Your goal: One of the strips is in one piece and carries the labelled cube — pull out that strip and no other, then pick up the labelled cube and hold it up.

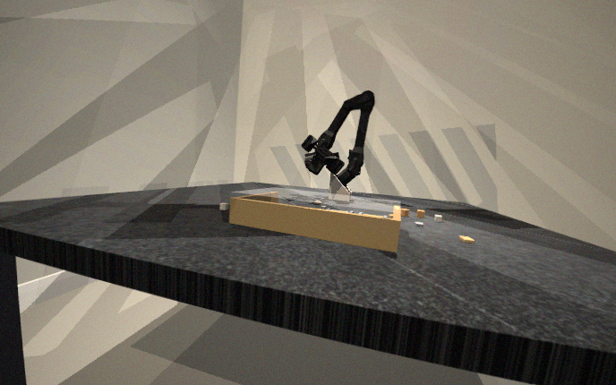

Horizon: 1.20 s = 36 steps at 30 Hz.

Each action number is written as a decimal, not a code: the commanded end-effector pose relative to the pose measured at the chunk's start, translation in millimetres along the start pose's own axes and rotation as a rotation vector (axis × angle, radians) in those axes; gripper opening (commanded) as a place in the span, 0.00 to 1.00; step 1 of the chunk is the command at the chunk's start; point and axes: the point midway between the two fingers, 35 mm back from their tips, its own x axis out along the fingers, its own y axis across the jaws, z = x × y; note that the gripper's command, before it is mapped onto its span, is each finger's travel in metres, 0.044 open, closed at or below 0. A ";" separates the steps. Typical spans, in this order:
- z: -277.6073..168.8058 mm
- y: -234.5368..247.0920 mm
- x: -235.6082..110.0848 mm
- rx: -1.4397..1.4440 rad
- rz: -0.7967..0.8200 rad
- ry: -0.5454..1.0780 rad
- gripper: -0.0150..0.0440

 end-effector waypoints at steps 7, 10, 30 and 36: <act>9.4 -8.7 18.3 -0.430 -0.260 -0.091 0.93; 10.4 -10.0 36.9 -0.783 -0.438 -0.100 0.93; -89.0 -71.7 169.4 -2.433 -0.773 0.440 0.93; -89.0 -71.7 169.4 -2.433 -0.773 0.440 0.93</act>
